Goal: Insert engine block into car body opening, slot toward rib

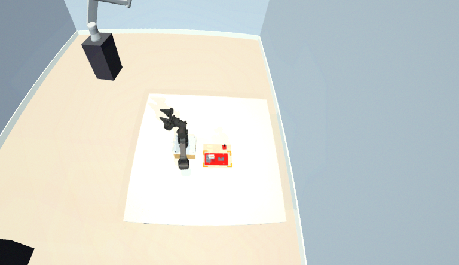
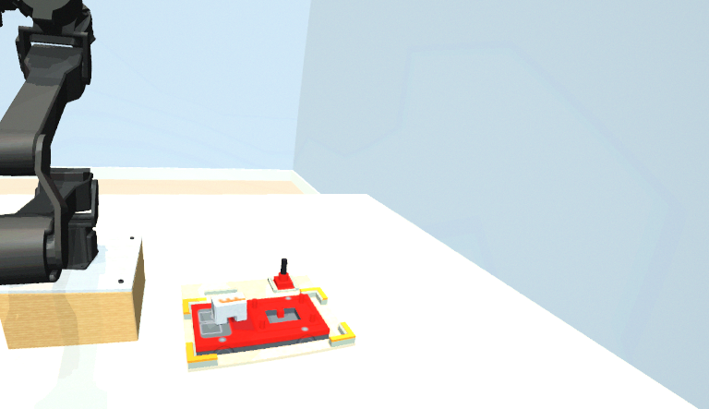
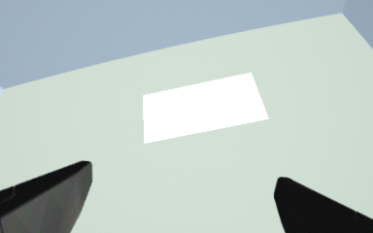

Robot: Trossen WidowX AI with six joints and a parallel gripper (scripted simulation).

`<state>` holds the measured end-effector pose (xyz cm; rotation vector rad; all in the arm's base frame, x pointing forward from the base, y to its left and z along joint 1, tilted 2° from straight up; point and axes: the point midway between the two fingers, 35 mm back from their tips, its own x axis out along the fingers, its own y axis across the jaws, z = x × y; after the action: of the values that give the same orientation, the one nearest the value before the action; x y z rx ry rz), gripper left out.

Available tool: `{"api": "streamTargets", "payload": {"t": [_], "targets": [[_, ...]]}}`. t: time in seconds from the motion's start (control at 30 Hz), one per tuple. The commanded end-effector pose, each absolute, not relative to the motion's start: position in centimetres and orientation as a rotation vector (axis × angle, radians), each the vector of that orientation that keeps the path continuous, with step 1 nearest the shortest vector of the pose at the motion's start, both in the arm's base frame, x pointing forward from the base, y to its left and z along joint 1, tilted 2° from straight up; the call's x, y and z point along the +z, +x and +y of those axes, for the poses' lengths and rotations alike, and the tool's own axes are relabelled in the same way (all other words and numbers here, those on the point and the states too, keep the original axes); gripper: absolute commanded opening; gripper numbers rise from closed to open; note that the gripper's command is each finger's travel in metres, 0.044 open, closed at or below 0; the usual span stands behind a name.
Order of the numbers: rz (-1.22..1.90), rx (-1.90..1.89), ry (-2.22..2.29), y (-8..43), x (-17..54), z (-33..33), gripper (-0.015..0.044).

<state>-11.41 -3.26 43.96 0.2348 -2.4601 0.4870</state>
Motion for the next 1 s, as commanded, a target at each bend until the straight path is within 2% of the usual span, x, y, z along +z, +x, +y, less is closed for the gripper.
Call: {"api": "streamTargets", "payload": {"t": [0.0,0.03,0.43,0.97], "targets": [[-2.46,0.487,0.235,-11.4,44.0,-3.3,0.0426],[-2.458,0.493,0.232,-11.4,44.0,-3.2,0.044],[-2.287,0.866,0.04,-11.5,44.8,3.1,0.044],[-1.874,1.267,-0.175,-9.1,44.6,11.7,0.044]]}}
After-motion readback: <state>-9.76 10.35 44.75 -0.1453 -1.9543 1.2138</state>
